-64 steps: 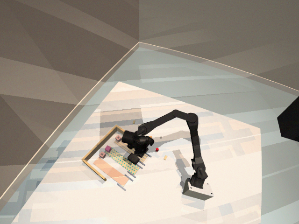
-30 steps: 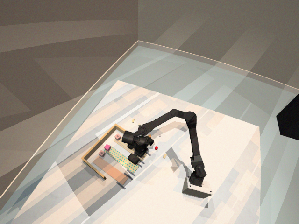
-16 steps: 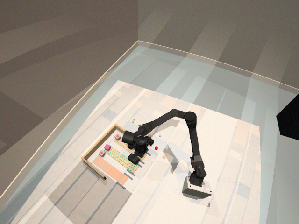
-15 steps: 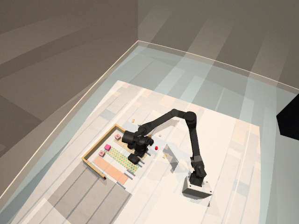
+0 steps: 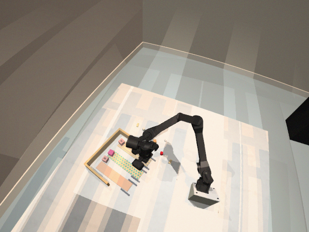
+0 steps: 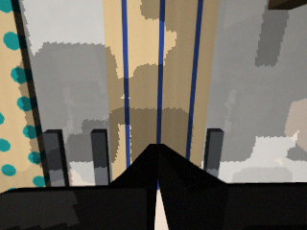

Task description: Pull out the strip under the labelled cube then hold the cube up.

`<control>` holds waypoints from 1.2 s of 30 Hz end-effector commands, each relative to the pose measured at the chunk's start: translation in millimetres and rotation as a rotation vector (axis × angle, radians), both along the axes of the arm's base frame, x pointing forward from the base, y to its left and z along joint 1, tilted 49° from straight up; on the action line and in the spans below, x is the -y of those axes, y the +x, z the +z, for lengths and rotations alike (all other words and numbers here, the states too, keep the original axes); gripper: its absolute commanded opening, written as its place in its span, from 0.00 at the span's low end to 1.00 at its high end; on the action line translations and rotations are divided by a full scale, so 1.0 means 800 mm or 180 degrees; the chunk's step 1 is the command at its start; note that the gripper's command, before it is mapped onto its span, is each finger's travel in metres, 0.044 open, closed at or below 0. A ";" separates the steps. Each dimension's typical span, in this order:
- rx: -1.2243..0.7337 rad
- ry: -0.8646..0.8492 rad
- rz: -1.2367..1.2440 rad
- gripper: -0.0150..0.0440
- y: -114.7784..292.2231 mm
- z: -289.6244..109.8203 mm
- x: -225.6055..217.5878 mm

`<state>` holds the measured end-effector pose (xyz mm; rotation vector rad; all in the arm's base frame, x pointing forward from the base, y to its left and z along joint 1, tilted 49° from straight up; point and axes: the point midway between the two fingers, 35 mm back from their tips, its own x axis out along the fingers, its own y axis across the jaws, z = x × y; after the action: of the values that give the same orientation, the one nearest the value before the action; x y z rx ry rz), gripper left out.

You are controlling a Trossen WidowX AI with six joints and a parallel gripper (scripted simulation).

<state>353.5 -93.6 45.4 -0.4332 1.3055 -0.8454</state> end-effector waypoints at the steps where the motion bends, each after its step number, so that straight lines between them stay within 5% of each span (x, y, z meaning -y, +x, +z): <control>1: -0.0019 -0.0014 -0.0010 0.25 0.000 -0.002 0.004; 36: -0.0022 -0.0013 -0.0010 0.25 -0.021 -0.011 0.001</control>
<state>347.8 -91.7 42.4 -0.4386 1.2919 -0.8424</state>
